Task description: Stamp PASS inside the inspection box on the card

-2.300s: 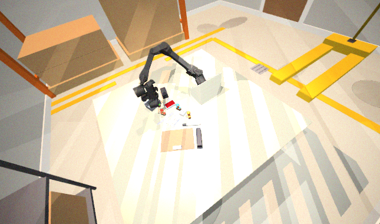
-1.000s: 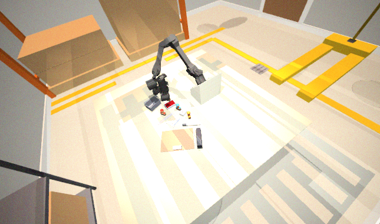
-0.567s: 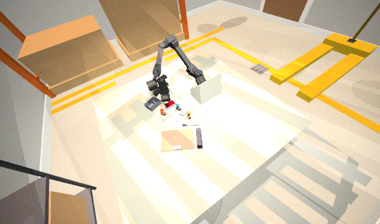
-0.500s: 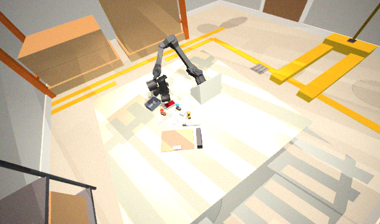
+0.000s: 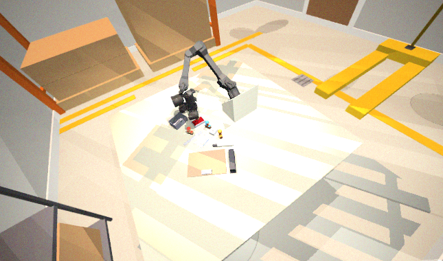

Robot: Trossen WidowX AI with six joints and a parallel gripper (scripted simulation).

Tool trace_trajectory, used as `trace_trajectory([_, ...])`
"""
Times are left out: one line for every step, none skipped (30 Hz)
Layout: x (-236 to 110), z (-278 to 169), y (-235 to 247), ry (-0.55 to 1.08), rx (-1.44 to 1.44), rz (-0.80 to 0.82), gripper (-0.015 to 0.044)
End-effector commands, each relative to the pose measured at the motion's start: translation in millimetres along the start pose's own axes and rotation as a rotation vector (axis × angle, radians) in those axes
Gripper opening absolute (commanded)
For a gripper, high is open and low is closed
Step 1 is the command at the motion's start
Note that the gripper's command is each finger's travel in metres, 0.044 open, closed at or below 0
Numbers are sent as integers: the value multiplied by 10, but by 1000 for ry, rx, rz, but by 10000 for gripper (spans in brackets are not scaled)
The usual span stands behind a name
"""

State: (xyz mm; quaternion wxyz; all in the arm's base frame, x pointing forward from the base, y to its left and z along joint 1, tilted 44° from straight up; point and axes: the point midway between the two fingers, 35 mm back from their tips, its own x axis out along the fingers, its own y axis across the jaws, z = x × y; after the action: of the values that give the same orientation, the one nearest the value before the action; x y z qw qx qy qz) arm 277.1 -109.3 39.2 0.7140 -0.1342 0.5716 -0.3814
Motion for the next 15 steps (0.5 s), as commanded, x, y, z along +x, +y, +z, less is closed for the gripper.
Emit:
trace_trajectory([34, -3, 3, 0, -3, 1, 0])
trace_trajectory([41, -3, 3, 0, -3, 1, 0])
trace_trajectory([48, -3, 3, 0, -3, 1, 0])
trace_trajectory([54, -3, 3, 0, -3, 1, 0])
trace_trajectory([61, -4, 2, 0, -3, 1, 0])
trace_trajectory([67, -4, 2, 0, -3, 1, 0])
trace_trajectory([74, -4, 2, 0, -3, 0, 0])
trace_trajectory([80, -4, 2, 0, -3, 0, 0])
trace_trajectory([87, -4, 2, 0, -3, 0, 0])
trace_trajectory([94, -4, 2, 0, -3, 0, 0])
trace_trajectory([100, -4, 1, 0, -3, 0, 0])
trace_trajectory([107, -5, 1, 0, -3, 0, 0])
trace_trajectory([113, -5, 1, 0, -3, 0, 0])
trace_trajectory([120, -5, 0, -1, -3, 0, 0])
trace_trajectory([126, -5, 0, -1, -3, 0, 0])
